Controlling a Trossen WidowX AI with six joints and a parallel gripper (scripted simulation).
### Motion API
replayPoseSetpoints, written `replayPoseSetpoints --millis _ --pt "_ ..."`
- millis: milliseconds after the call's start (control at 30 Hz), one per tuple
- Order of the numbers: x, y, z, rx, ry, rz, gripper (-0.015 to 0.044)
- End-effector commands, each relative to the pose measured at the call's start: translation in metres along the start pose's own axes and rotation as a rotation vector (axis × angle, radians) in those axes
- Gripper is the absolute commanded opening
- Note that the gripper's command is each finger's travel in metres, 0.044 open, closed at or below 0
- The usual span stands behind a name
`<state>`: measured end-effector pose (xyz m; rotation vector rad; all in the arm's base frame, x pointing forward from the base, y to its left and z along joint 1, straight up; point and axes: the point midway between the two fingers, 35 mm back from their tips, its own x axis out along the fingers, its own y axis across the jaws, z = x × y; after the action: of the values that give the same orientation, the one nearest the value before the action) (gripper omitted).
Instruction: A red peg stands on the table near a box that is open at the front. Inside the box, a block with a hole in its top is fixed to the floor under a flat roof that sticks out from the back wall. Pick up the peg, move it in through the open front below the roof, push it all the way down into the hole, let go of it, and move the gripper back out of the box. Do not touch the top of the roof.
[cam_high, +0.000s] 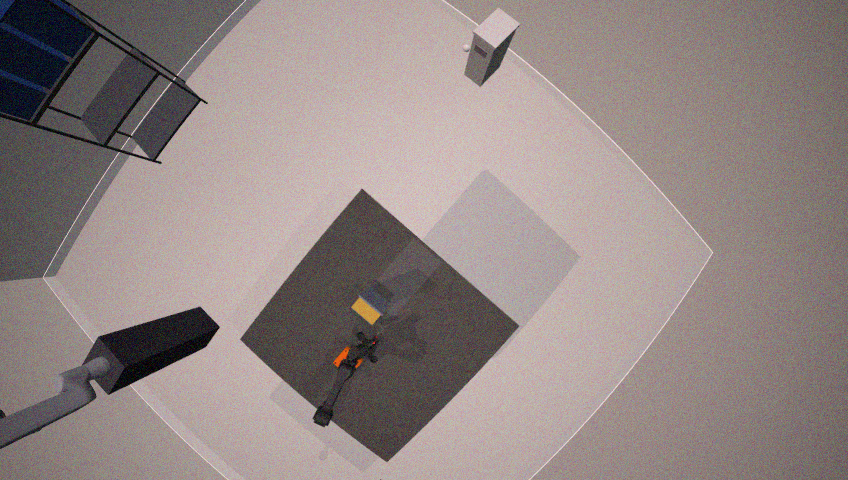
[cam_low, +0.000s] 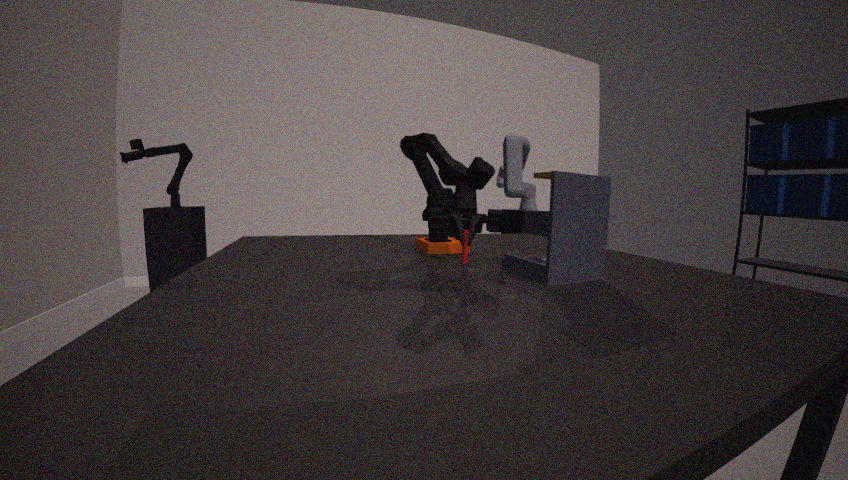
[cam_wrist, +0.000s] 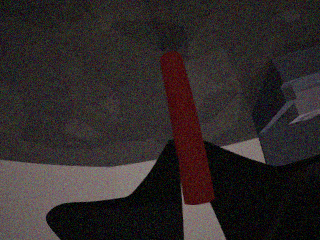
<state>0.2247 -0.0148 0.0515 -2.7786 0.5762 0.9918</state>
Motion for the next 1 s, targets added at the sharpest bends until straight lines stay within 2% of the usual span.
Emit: replayPoseSetpoints --millis 0,533,967 --pt "-0.006 -0.001 -0.010 0.004 0.008 -0.007 0.0000" --pt "-0.026 0.000 -0.034 0.000 0.005 -0.009 0.0000" --pt "-0.026 -0.011 -0.040 -0.014 0.005 -0.026 0.0000"
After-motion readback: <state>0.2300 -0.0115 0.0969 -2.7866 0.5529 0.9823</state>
